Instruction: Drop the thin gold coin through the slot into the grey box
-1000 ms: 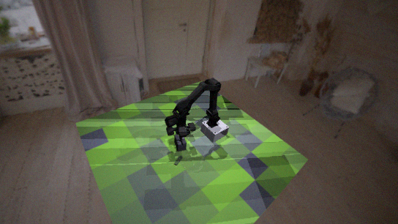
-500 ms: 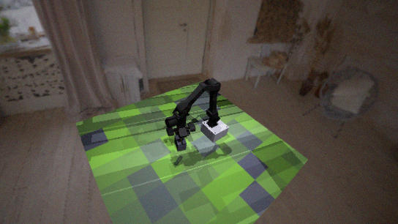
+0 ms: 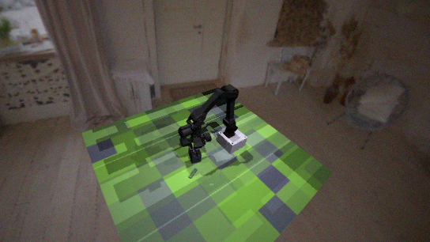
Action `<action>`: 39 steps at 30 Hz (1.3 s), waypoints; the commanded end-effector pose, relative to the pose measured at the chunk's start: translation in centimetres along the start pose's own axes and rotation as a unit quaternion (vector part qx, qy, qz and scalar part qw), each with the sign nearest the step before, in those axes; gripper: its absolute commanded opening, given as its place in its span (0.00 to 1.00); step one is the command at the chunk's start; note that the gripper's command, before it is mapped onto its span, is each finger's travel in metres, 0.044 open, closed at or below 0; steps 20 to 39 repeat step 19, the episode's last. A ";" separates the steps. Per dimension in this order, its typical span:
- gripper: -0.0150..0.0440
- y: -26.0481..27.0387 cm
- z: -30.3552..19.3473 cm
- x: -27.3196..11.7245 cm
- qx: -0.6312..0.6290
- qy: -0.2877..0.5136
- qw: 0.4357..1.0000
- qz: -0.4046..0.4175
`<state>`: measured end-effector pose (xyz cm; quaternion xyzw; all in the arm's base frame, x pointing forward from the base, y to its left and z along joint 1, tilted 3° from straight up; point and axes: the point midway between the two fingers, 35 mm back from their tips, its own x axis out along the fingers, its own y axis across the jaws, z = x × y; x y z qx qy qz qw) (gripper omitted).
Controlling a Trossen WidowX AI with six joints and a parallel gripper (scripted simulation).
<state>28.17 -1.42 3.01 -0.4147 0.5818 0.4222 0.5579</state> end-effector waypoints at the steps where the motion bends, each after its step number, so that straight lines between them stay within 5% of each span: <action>1: 0.75 -0.2 0.1 -1.4 0.000 -0.001 1.000 -0.004; 7: 1.00 0.2 0.0 -4.9 0.000 0.000 1.000 -0.002; 39: 1.00 0.3 -0.1 -5.8 0.000 0.000 1.000 -0.001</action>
